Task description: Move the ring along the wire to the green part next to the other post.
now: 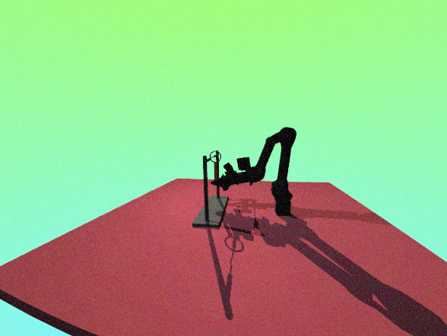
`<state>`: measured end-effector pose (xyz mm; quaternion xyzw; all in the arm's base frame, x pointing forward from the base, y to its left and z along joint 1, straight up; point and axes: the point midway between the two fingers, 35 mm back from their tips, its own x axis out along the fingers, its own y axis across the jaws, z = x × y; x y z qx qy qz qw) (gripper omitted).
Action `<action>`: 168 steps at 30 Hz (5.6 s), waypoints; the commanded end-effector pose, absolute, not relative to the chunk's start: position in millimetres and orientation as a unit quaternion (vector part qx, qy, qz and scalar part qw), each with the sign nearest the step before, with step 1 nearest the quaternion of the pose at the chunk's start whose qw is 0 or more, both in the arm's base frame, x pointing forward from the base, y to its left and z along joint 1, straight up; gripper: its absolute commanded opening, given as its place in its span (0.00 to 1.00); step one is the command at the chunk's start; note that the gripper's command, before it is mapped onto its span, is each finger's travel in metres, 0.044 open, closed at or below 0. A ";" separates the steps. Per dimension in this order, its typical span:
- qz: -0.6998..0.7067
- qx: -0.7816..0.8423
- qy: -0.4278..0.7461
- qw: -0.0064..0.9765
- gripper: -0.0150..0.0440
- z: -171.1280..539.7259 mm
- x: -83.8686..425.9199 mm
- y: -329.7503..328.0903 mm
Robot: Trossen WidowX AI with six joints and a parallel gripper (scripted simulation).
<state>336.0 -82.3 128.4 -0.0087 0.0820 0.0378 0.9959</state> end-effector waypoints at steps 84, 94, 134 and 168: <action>-0.014 0.049 0.085 0.995 0.00 133.1 333.5 -12.6; -0.025 0.059 0.086 0.994 0.00 135.5 335.3 0.5; 0.102 -0.078 0.122 0.984 0.00 135.5 323.3 2.9; 0.050 -0.005 0.123 0.991 0.00 133.3 317.2 53.5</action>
